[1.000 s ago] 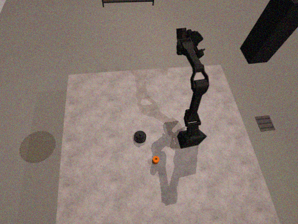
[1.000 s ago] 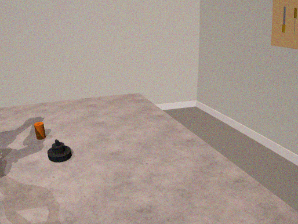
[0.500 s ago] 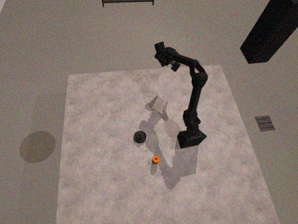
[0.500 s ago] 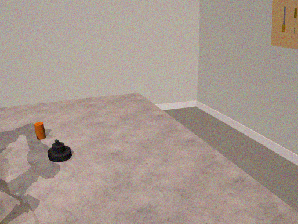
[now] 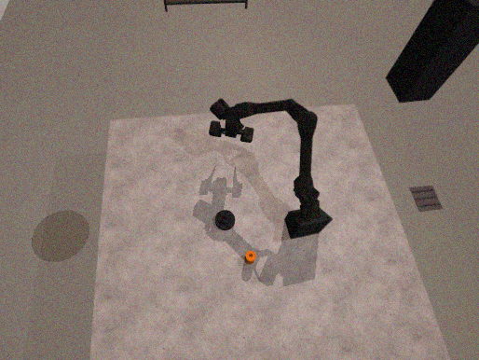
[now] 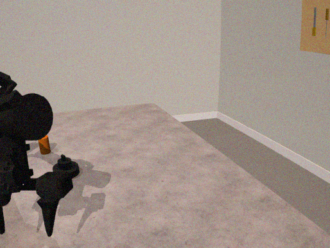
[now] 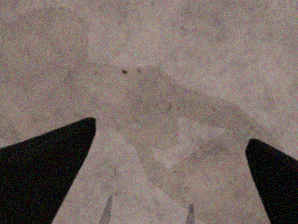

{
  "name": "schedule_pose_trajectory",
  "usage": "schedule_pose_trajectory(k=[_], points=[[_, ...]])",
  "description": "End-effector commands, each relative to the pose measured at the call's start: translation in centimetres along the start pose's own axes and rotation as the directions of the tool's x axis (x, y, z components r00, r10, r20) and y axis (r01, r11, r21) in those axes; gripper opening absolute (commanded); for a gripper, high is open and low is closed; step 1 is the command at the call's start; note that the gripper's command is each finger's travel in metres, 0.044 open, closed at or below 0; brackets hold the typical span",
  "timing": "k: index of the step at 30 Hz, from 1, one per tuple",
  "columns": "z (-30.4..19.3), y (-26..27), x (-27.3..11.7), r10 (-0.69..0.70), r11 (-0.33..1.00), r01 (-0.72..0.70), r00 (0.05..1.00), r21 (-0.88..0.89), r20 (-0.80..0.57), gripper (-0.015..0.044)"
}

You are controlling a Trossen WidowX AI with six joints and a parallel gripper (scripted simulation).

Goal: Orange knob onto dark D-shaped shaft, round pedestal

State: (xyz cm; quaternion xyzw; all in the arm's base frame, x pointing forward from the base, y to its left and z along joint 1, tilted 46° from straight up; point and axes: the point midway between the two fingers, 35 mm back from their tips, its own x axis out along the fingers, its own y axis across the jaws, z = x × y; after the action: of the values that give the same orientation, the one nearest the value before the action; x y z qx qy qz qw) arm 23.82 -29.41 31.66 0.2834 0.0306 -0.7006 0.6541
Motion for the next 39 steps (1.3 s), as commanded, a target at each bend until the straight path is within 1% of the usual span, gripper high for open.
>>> schedule_pose_trajectory(k=[1, 7, 13, 19, 25, 30, 32, 36, 39], points=[[-5.3, 2.0, -0.3, 0.026, 0.99, -0.039, 0.995, -0.133, -0.096, 0.044], [-15.4, 4.1, -2.8, 0.048, 0.918, -0.139, 0.968, -0.371, -0.246, 0.044], [-25.5, 3.6, -7.0, 0.03, 0.76, -0.257, 0.932, -0.598, -0.362, 0.044], [-34.9, 0.0, -11.9, -0.026, 0.504, -0.356, 0.905, -0.787, -0.425, 0.044], [-42.0, -6.5, -16.4, -0.08, 0.181, -0.398, 0.906, -0.899, -0.417, 0.044], [-46.1, -14.0, -19.3, -0.091, -0.125, -0.36, 0.932, -0.925, -0.351, 0.044], [-46.8, -16.0, -19.7, -0.084, -0.203, -0.336, 0.942, -0.92, -0.325, 0.044], [-46.9, -16.0, -19.5, -0.083, -0.212, -0.332, 0.943, -0.919, -0.322, 0.044], [-47.8, -16.2, -16.6, -0.082, -0.212, -0.331, 0.944, -0.92, -0.321, 0.044]])
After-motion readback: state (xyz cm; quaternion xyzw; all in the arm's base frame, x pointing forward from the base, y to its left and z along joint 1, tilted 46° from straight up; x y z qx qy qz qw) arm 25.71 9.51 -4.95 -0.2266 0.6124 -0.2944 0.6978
